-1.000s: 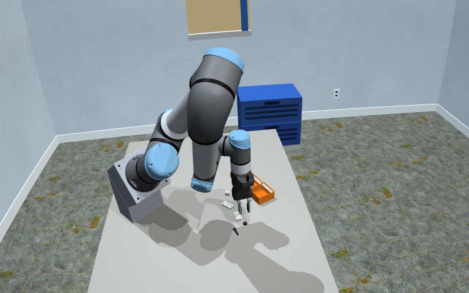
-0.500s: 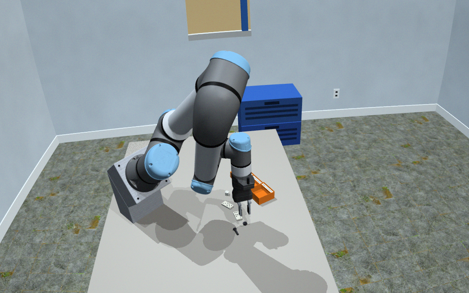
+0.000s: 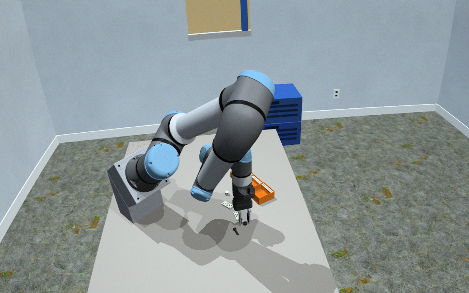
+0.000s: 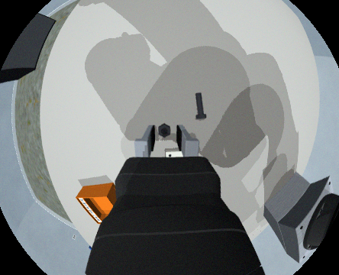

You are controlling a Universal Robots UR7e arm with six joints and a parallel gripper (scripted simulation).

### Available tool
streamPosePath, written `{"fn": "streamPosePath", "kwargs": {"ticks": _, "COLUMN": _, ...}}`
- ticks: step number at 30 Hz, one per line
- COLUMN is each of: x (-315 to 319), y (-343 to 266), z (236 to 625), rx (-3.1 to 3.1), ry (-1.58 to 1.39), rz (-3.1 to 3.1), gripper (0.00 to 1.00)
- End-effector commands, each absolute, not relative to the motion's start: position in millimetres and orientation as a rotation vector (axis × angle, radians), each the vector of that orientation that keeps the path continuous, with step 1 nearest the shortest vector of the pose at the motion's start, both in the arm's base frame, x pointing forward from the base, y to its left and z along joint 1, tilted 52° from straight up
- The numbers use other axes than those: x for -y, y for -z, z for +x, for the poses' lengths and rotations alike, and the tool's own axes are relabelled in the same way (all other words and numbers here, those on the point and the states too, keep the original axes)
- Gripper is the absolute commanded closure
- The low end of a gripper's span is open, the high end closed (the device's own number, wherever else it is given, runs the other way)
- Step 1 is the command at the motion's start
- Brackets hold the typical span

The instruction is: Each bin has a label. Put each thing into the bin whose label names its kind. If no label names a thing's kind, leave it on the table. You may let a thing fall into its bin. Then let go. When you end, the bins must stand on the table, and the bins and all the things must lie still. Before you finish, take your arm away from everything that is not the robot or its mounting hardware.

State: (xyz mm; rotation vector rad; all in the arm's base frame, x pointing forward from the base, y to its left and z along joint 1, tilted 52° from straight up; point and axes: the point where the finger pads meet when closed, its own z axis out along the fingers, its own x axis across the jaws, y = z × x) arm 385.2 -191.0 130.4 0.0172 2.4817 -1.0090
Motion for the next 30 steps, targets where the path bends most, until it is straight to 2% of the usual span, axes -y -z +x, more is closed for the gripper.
{"fn": "streamPosePath", "kwargs": {"ticks": 1, "x": 193.2, "y": -133.9, "z": 390.1, "rx": -2.462, "ry": 1.014, "rz": 0.014, "gripper": 0.36}}
{"fn": "streamPosePath", "kwargs": {"ticks": 26, "x": 200.0, "y": -123.6, "z": 391.6, "rx": -2.466, "ry": 1.012, "rz": 0.013, "gripper": 0.36}}
{"fn": "streamPosePath", "kwargs": {"ticks": 27, "x": 199.7, "y": -124.7, "z": 392.1, "rx": -2.463, "ry": 1.013, "rz": 0.012, "gripper": 0.66}}
{"fn": "streamPosePath", "kwargs": {"ticks": 30, "x": 199.7, "y": -124.7, "z": 392.1, "rx": -2.463, "ry": 1.013, "rz": 0.012, "gripper": 0.66}}
